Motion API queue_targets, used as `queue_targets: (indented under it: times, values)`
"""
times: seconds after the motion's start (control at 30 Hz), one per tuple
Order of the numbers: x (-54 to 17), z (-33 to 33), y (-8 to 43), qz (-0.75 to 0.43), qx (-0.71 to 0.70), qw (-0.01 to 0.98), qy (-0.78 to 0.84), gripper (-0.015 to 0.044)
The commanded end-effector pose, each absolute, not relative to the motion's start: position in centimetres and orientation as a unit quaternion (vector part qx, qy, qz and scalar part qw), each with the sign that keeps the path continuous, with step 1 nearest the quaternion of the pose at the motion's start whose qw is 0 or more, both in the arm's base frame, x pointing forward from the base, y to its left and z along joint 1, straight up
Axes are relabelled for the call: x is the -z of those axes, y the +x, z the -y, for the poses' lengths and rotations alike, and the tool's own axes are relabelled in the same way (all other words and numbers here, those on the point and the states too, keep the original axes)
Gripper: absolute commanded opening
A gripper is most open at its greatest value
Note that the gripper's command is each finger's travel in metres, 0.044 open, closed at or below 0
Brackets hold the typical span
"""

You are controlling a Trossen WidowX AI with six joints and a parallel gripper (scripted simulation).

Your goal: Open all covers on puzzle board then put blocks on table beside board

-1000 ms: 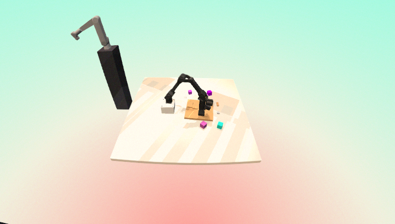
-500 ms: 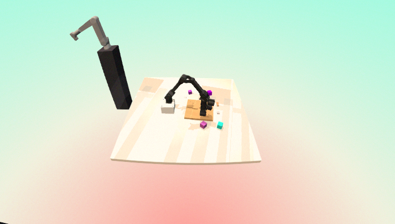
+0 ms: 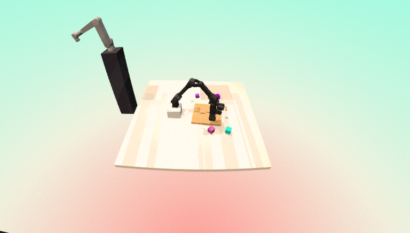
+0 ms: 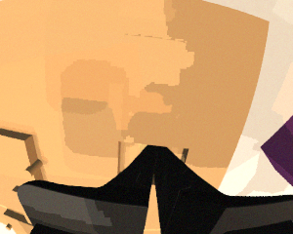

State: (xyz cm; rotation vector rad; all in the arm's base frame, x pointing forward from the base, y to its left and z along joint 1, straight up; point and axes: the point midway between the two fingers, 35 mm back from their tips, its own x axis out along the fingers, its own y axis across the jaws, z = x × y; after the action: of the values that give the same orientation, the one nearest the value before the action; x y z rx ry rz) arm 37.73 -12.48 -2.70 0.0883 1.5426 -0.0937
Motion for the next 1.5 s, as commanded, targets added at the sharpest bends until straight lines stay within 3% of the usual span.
queue_targets:
  times: [0.0,1.47]
  values:
    - [2.6,12.6,38.3,-0.694,0.045,0.717,0.042,0.0000]
    - [-0.5,12.8,40.5,-0.694,0.045,0.718,0.042,0.0000]
